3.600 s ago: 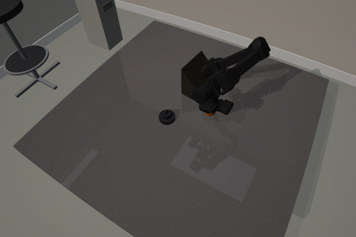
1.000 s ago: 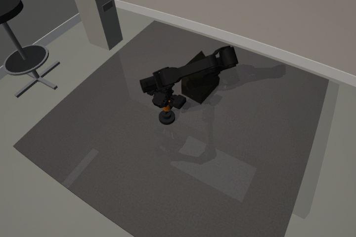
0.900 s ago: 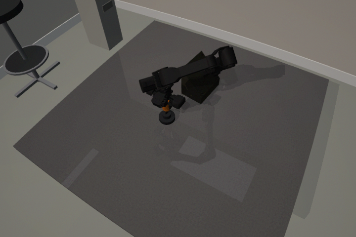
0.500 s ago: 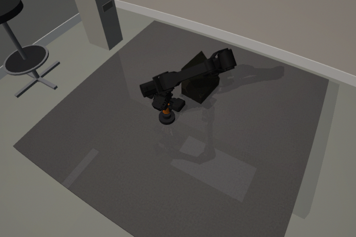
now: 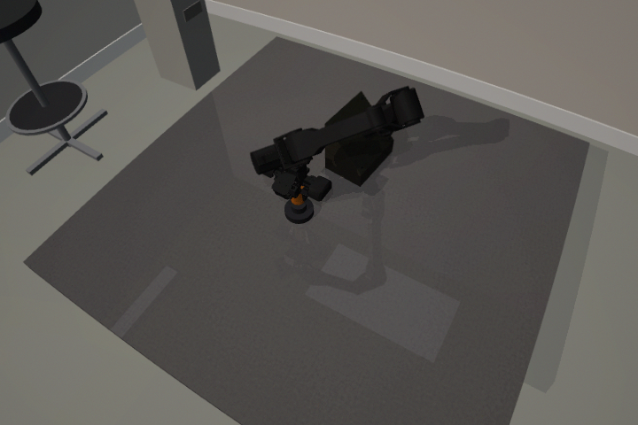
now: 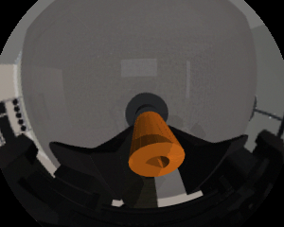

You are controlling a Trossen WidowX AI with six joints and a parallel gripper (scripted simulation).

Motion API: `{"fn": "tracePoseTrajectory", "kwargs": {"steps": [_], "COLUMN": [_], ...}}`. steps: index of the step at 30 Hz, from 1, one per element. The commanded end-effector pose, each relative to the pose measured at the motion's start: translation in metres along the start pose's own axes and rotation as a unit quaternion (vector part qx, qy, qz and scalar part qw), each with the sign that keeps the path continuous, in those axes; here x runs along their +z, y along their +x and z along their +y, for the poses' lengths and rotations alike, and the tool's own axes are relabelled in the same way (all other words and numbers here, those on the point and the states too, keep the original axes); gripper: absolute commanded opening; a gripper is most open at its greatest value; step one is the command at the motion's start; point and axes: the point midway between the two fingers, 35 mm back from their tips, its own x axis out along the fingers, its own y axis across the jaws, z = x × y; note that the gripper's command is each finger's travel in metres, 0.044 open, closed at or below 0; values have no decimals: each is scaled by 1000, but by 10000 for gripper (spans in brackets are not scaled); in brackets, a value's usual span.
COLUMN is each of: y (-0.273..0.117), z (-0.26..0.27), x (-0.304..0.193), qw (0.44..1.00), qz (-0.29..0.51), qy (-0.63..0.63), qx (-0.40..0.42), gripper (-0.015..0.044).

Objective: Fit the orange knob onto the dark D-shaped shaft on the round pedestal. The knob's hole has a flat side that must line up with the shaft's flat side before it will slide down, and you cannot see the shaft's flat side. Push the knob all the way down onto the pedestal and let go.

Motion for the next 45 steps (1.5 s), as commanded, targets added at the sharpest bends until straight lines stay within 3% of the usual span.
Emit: {"fn": "tracePoseTrajectory", "kwargs": {"steps": [1,14,21,45], "y": [0,-4,-2,-4], "z": [0,0,0,1], "x": [0,1,0,1], "qw": [1000,1000,995,995], "qz": [-2,-2,-2,-2], "qy": [1,-4,-103,-103], "qx": [1,1,1,1], "gripper": [0,0,0,0]}}
